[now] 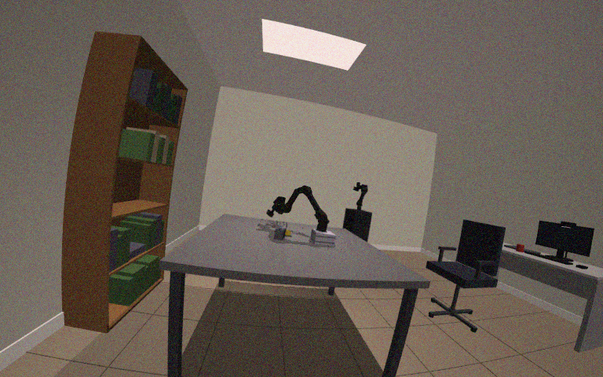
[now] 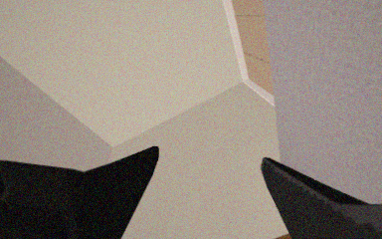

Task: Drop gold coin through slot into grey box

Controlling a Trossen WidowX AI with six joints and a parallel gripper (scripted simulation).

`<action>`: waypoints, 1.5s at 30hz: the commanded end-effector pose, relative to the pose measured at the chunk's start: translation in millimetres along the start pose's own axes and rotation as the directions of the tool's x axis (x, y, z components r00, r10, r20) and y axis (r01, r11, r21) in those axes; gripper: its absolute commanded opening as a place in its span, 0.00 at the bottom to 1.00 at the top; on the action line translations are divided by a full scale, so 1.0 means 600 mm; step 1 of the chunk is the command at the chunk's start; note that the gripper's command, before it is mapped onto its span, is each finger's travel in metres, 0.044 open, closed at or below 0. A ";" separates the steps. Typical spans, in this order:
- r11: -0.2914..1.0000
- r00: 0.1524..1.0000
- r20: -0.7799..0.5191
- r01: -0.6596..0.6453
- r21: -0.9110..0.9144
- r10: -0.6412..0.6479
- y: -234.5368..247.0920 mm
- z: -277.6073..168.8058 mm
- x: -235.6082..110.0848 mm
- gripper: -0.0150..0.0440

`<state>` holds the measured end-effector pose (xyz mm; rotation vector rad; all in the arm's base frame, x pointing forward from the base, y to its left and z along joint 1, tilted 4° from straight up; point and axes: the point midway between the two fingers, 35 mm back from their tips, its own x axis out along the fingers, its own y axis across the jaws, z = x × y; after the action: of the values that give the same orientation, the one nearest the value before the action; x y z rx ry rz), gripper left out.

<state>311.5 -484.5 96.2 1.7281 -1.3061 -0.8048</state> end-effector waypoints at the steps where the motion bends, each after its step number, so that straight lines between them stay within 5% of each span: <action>1: 1.000 1.000 0.000 0.009 -0.014 -0.009 -0.002 -0.002 -0.001 0.89; 5: 0.941 0.983 -0.002 0.174 -0.291 -0.182 -0.045 -0.039 -0.031 0.71; 9: 0.739 0.924 0.014 0.315 -0.596 -0.382 -0.092 -0.073 -0.086 0.53; 13: 0.441 0.822 0.048 0.353 -0.825 -0.568 -0.132 -0.098 -0.162 0.53; 18: 0.033 0.645 0.124 0.225 -0.974 -0.754 -0.164 -0.109 -0.280 0.53; 26: -0.331 0.400 0.258 -0.124 -0.935 -0.879 -0.168 -0.093 -0.433 0.53; 32: -0.440 0.207 0.389 -0.450 -0.777 -0.898 -0.139 -0.056 -0.551 0.53; 37: -0.396 0.056 0.501 -0.692 -0.604 -0.863 -0.094 -0.011 -0.641 0.53; 45: -0.381 0.037 0.516 -0.720 -0.581 -0.856 -0.087 -0.005 -0.652 0.53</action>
<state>241.2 -104.0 57.5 0.3787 1.5423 -0.4615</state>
